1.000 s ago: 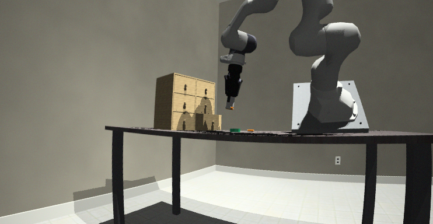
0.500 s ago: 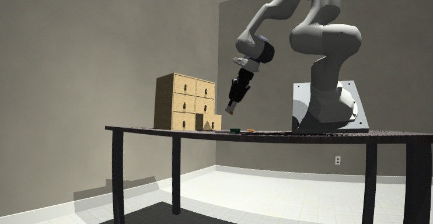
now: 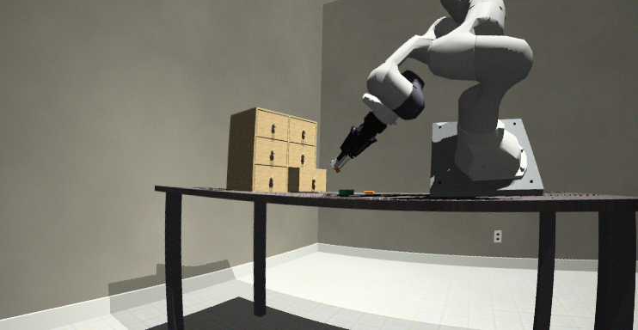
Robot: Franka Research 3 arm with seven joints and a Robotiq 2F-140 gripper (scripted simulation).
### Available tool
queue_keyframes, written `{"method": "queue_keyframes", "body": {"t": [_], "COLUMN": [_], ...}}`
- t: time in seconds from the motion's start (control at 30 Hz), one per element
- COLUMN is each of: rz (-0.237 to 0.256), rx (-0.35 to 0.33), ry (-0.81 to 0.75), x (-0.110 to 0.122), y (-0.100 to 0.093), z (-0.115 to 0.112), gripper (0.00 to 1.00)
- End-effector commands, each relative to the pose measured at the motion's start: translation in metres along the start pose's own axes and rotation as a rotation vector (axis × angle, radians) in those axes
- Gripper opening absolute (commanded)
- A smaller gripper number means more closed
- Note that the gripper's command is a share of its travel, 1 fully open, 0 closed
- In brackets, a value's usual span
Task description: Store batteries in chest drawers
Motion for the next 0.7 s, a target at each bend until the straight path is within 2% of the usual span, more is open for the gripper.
{"method": "queue_keyframes", "body": {"t": [0.0, 0.33, 0.5, 0.67], "rz": [-0.057, -0.046, -0.043, -0.042], "rx": [0.136, 0.307, 0.354, 0.370], "ry": [-0.086, -0.092, -0.093, -0.093], "x": [0.011, 0.012, 0.012, 0.013], "y": [-0.013, -0.012, -0.011, -0.011], "z": [0.024, 0.012, 0.009, 0.008], "gripper": [0.06, 0.06, 0.06, 0.06]}}
Point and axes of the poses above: the point where the finger pads meet when closed, its own y axis out along the fingers, its own x axis across the jaws, z = x × y, the point moved 5 cm from there along -y, back along the fingers, and after that the axes turned 1 degree about y, right-handed, at the moved point
